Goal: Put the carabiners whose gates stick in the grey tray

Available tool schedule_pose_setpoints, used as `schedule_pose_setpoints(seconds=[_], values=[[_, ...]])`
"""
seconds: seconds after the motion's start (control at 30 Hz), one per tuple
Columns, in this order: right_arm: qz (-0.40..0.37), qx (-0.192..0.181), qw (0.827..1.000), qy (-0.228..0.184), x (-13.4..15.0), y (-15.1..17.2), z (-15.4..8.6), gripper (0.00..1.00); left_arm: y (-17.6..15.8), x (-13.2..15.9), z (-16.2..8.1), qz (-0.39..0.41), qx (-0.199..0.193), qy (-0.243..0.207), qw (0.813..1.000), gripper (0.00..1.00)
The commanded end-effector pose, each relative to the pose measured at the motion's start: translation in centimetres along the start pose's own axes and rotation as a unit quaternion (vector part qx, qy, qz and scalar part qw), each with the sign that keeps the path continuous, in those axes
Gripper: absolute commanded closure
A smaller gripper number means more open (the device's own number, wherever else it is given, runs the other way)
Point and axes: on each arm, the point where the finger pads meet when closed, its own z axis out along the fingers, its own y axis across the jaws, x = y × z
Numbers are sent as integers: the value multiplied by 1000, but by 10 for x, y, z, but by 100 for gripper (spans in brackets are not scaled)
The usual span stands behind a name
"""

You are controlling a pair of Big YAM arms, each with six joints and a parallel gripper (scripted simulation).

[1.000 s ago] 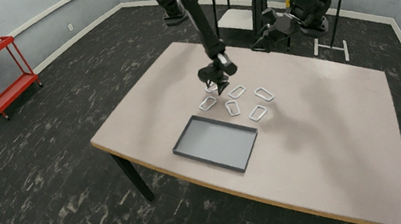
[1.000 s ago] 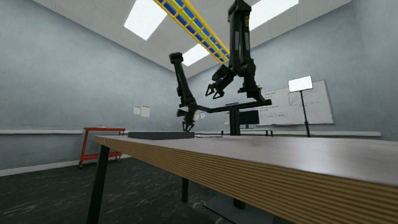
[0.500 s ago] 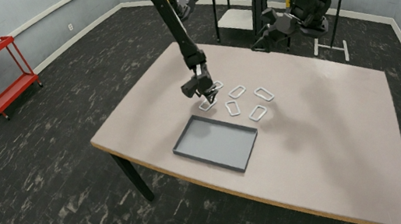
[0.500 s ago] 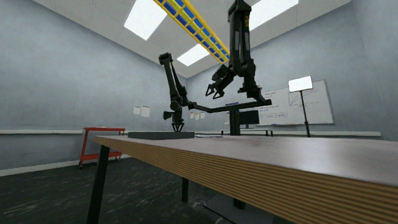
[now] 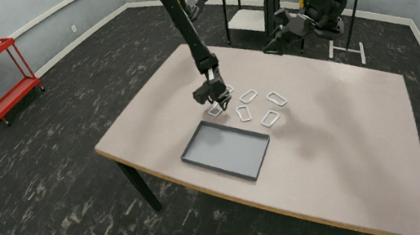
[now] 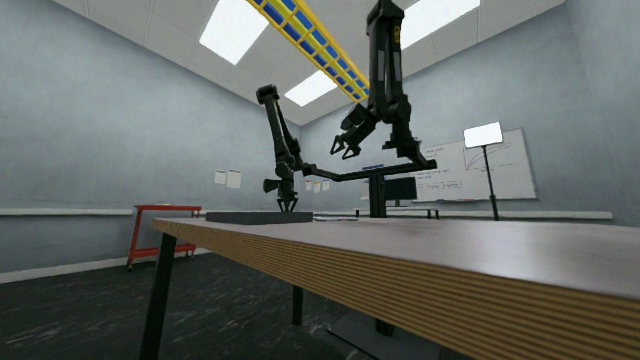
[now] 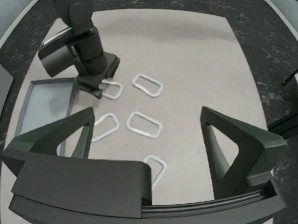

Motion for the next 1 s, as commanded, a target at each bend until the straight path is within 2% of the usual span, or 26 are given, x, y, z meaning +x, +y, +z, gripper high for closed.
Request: schedule_pose_setpoints(seconds=[0.0, 0.27, 0.57, 0.63, 0.97], values=[[-4, 5, 1000, 1, 0, -6, 13, 21, 0, -1, 0, 5, 0, -2, 1000, 0], [-10, 3, 1000, 2, 4, -2, 21, 21, 0, -1, 0, 5, 0, -2, 1000, 0], [-4, 0, 1000, 0, 0, 1, 14, 21, 0, -1, 0, 5, 0, -2, 1000, 0], [-4, 0, 1000, 0, 0, 1, 14, 44, 0, -1, 0, 5, 0, -2, 1000, 0], [-4, 0, 1000, 0, 0, 1, 14, 55, 0, -1, 0, 5, 0, -2, 1000, 0]])
